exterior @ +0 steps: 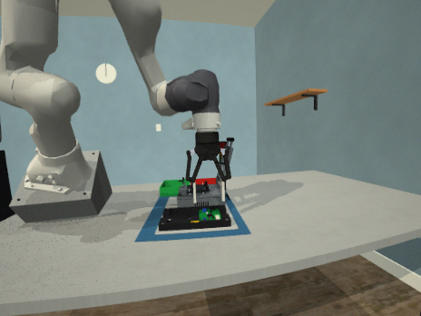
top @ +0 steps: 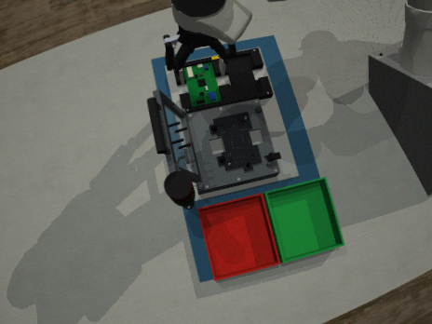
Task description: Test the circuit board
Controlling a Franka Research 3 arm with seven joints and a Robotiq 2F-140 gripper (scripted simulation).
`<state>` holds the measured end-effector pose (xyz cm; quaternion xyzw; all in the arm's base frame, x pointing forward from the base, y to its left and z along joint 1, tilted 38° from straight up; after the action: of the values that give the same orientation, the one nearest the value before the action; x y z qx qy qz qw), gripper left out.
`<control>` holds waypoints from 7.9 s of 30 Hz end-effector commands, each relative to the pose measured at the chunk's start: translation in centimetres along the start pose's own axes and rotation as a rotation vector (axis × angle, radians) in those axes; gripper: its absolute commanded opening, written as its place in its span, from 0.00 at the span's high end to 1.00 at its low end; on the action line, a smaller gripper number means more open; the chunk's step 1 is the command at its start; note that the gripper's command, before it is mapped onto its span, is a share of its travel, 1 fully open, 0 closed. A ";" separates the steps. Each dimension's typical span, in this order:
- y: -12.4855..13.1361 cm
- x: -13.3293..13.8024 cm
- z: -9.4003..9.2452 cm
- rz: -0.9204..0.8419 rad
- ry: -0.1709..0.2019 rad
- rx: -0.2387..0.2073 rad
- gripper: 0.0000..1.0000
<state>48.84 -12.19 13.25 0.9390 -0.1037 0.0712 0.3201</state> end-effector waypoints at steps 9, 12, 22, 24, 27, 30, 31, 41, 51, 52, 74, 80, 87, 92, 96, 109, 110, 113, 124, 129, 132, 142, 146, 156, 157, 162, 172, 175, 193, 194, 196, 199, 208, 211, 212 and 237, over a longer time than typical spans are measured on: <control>0.0 0.0 0.0 0.000 0.002 0.001 0.42; 0.0 0.0 0.1 0.000 0.002 0.001 0.42; 0.0 0.0 1.1 0.000 0.002 0.001 0.42; 0.0 0.0 1.6 0.000 0.002 0.001 0.42; 0.0 0.0 2.4 0.000 0.002 0.001 0.42; 0.0 0.0 3.1 0.000 0.002 0.001 0.42; 0.0 0.1 3.3 0.000 0.002 0.001 0.42; 0.0 0.1 3.9 0.000 0.002 0.001 0.42; 0.0 0.1 3.9 0.000 0.002 0.001 0.42; 0.0 0.1 3.9 0.000 0.002 0.001 0.42; 0.0 0.1 3.9 0.000 0.002 0.001 0.42; 0.0 0.2 3.9 0.000 0.002 0.001 0.42; 0.0 0.2 3.9 0.000 0.002 0.001 0.42; 0.0 0.2 3.9 0.000 0.002 0.001 0.42; 0.0 0.2 3.9 0.000 0.002 0.001 0.42; 0.0 0.2 3.9 0.000 0.002 0.001 0.42; 0.0 0.2 3.9 0.000 0.002 0.001 0.42; 0.0 0.2 3.9 0.000 0.002 0.001 0.42; 0.0 0.2 3.9 0.000 0.002 0.001 0.42; 0.0 0.1 3.9 0.000 0.002 0.001 0.42; 0.1 0.1 3.9 0.000 0.002 0.001 0.42; 0.1 0.1 3.9 0.000 0.002 0.001 0.42; 0.1 0.1 3.9 0.000 0.002 0.001 0.42; 0.1 0.1 3.9 0.000 0.002 0.001 0.42; 0.1 0.1 3.9 0.000 0.002 0.001 0.42; 0.1 0.1 3.9 0.000 0.002 0.001 0.42; 0.1 0.0 3.9 0.000 0.002 0.001 0.42; 0.1 0.0 3.9 0.000 0.002 0.001 0.42; 0.1 0.0 3.9 0.000 0.002 0.001 0.42; 0.1 0.0 3.9 0.000 0.002 0.001 0.42; 0.1 0.0 3.9 0.000 0.002 0.001 0.42; 0.1 0.0 3.9 0.000 0.002 0.001 0.42; 0.1 0.0 3.9 0.000 0.002 0.001 0.42; 0.1 0.0 3.9 0.000 0.002 0.001 0.42; 0.1 0.0 3.9 0.000 0.002 0.001 0.42; 0.0 0.0 3.8 0.000 0.002 0.001 0.42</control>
<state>49.17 -14.60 10.25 0.9390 -0.1044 0.0725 0.3196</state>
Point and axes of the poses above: the point where the finger pads meet when closed, its own z axis out along the fingers, its own x axis across the jaws, y = z × x, the point moved 6 cm from there along -z, back along the fingers, and after that the axes turned 6 degrees about z, right-handed, at the moved point
